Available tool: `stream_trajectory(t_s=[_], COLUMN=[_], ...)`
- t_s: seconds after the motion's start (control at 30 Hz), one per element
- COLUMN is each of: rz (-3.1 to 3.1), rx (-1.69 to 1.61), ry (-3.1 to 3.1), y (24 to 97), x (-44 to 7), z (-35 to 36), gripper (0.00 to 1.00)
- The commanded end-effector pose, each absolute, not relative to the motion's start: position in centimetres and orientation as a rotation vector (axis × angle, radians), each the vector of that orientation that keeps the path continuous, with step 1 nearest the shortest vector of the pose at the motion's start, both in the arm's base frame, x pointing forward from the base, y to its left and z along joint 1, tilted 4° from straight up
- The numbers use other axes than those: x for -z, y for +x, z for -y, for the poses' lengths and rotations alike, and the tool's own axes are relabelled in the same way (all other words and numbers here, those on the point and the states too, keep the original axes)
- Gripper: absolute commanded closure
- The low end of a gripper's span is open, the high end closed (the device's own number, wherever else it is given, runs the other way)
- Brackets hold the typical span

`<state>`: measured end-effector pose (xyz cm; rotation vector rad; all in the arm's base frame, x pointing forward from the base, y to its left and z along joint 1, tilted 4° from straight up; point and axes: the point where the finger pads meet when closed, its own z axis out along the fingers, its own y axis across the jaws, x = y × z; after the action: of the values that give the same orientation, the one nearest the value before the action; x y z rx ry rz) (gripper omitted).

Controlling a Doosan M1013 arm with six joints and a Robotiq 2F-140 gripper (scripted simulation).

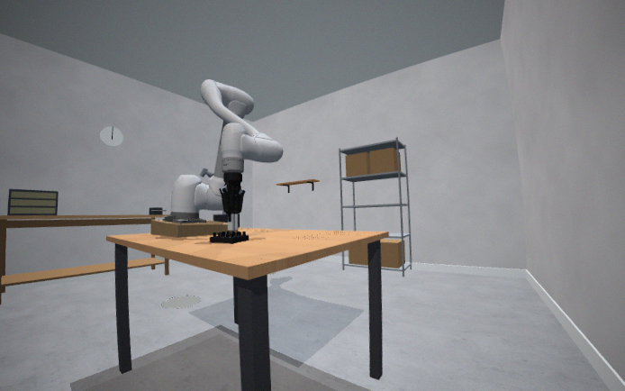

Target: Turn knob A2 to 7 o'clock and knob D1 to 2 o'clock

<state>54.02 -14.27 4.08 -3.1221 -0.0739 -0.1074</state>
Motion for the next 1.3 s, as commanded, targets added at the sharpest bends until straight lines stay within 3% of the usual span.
stream_trajectory(t_s=[0.0,1.27], rz=[0.074,0.074], rx=[0.108,0.108], ry=[-3.122,-3.122], y=[54.0,54.1], x=[-4.1,-2.7], z=[14.3,14.2], gripper=[0.88,0.88])
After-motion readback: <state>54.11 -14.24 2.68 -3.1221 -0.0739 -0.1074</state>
